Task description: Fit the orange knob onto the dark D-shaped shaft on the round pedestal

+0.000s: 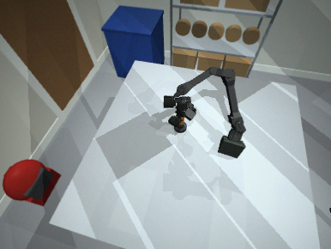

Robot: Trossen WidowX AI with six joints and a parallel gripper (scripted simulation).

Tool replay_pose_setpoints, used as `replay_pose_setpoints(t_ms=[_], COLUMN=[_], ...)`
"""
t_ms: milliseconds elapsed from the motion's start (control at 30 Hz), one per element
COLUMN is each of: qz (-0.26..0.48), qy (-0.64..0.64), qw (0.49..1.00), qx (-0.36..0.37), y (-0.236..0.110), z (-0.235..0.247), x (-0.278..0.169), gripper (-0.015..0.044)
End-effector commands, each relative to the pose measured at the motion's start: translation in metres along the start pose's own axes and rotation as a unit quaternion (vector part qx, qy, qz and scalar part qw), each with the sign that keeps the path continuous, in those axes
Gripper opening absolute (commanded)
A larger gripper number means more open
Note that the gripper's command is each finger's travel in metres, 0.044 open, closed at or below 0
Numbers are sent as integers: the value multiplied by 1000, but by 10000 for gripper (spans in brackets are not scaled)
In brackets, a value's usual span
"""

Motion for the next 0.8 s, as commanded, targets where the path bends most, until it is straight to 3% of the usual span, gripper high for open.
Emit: replay_pose_setpoints(t_ms=[0, 767], qz=[1, 1], qy=[-9, -9], qw=[1000, 1000], qx=[-1, -1], y=[1, 5], z=[-2, 0], x=[1, 0], gripper=[0, 0])
Point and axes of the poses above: the point midway between the two fingers, 35 mm back from their tips, its own y axis out along the fingers, its own z axis across the jaws, x = y × z, the point moved 8 cm from there along -y, back along the fingers, and after that the axes turned 5 degrees about -y, right-handed, at the moved point
